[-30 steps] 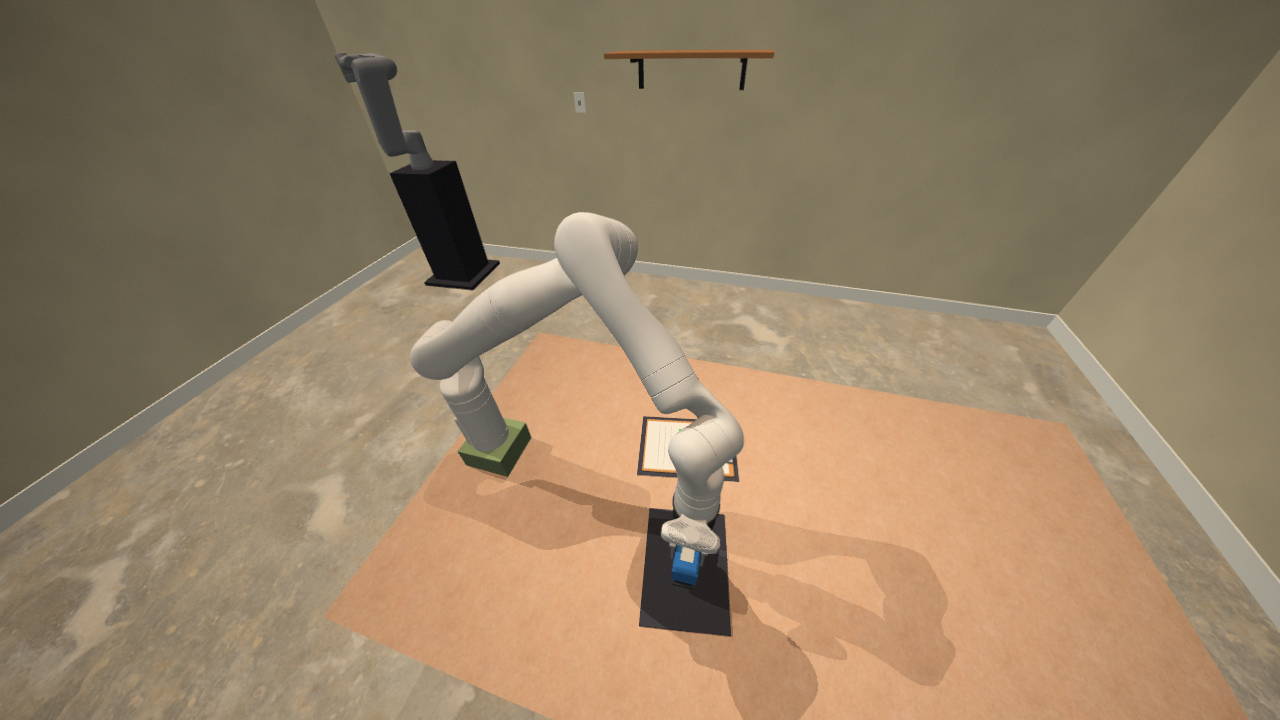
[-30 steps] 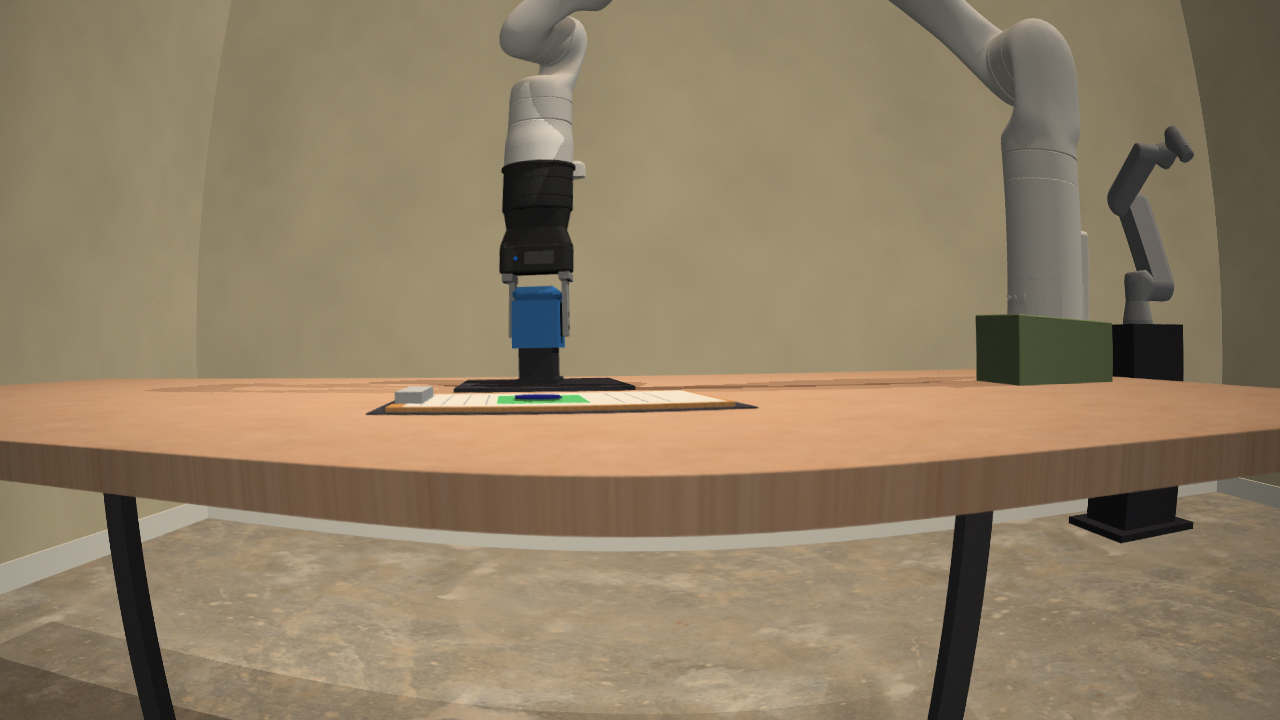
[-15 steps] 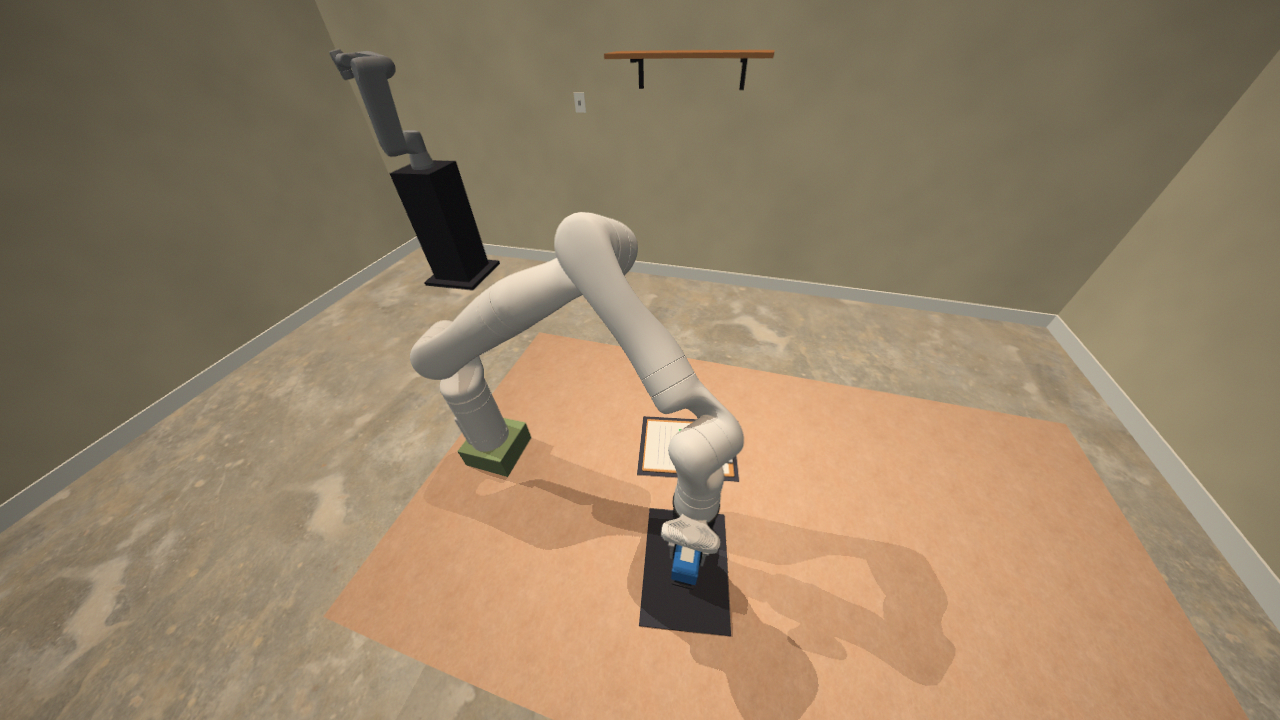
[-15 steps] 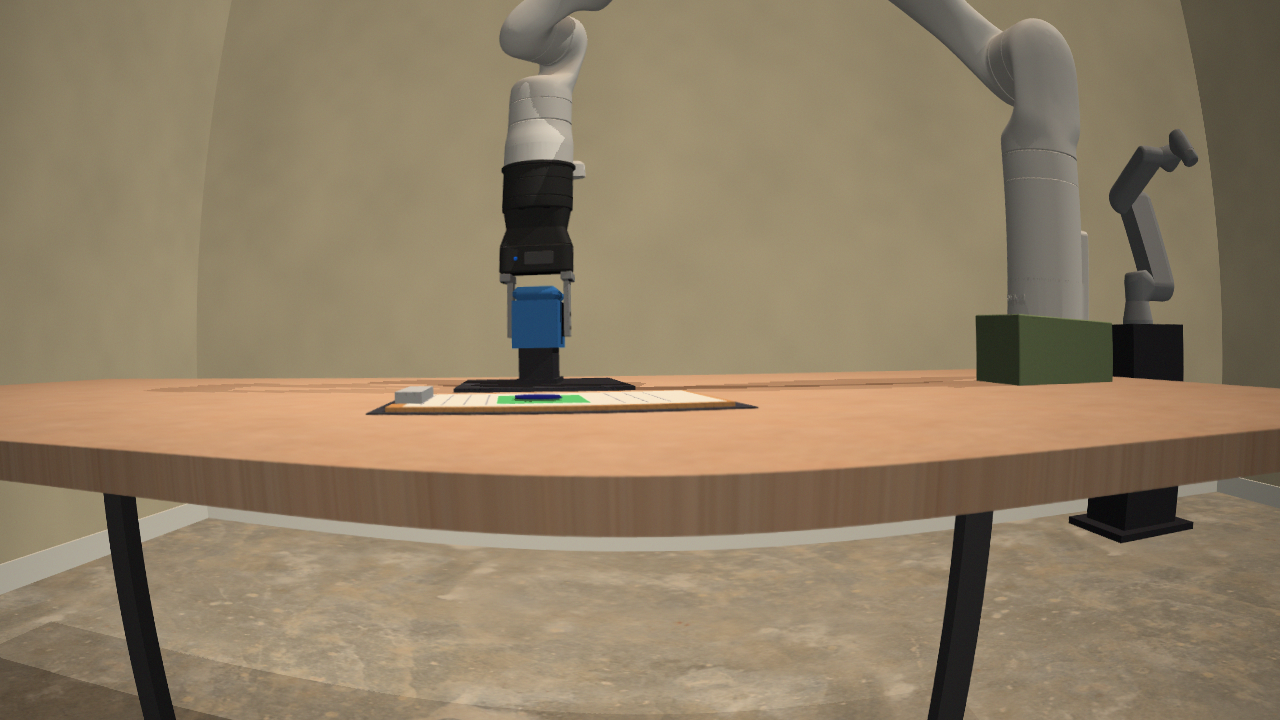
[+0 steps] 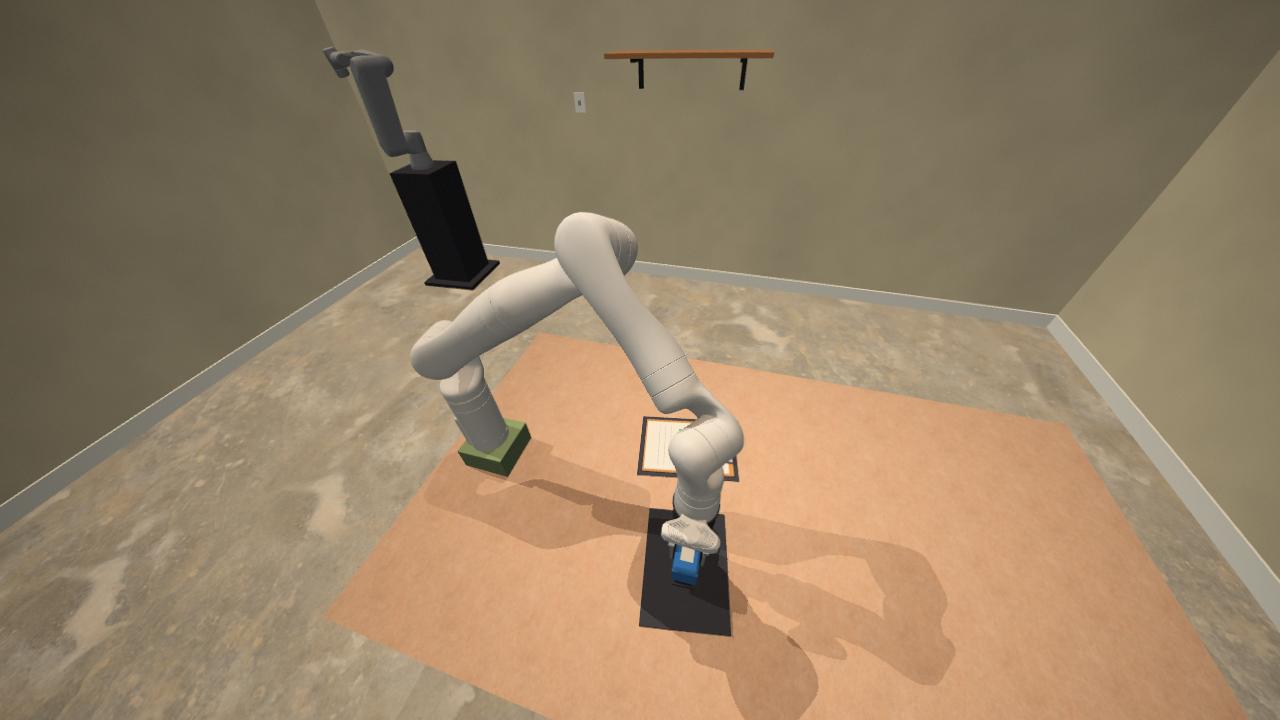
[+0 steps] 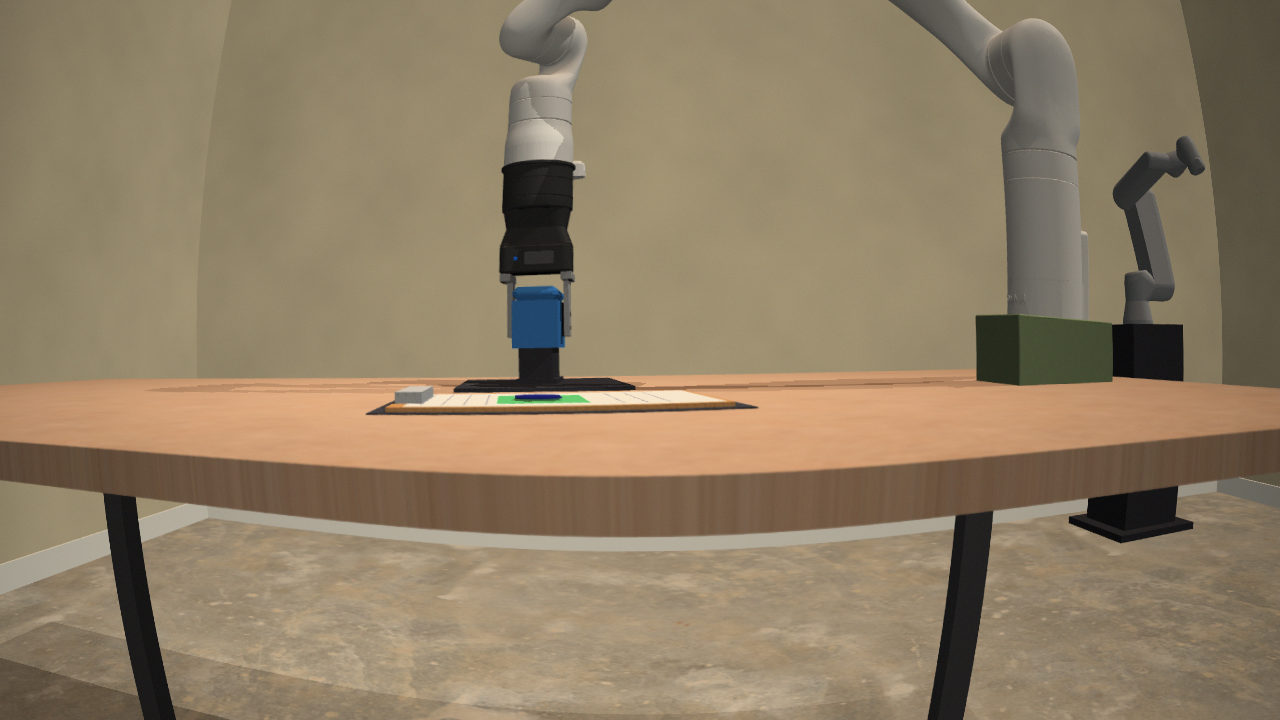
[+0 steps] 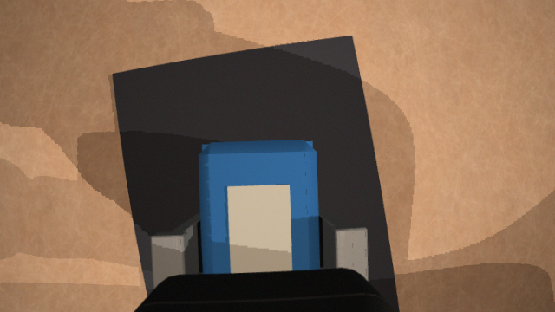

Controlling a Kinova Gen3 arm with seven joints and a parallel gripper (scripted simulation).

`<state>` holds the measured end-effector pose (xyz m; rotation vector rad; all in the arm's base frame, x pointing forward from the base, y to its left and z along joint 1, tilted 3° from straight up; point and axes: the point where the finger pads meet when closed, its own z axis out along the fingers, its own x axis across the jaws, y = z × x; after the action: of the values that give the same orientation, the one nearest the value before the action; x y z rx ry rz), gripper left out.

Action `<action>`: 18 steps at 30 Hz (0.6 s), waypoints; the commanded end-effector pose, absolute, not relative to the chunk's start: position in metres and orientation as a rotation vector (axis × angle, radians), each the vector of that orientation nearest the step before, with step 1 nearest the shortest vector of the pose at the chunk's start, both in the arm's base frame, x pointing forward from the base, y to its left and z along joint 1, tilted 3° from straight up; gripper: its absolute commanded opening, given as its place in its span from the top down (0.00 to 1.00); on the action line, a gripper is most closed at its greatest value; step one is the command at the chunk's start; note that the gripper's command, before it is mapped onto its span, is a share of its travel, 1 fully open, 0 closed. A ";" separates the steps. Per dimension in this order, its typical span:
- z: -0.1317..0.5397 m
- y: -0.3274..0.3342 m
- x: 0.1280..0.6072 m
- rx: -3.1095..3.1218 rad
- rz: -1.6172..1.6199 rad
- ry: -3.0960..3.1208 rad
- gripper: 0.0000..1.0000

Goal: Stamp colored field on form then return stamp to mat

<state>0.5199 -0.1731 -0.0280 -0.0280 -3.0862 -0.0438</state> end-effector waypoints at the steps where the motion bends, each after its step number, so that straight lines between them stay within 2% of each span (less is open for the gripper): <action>1: -0.027 -0.173 0.521 -0.028 -0.043 -3.089 0.00; 13: -0.024 -0.173 0.521 -0.028 -0.043 -3.089 0.00; 18: 0.003 -0.174 0.522 -0.028 -0.043 -3.089 0.00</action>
<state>0.5152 -0.1741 -0.0142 -0.0320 -3.0696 -0.0451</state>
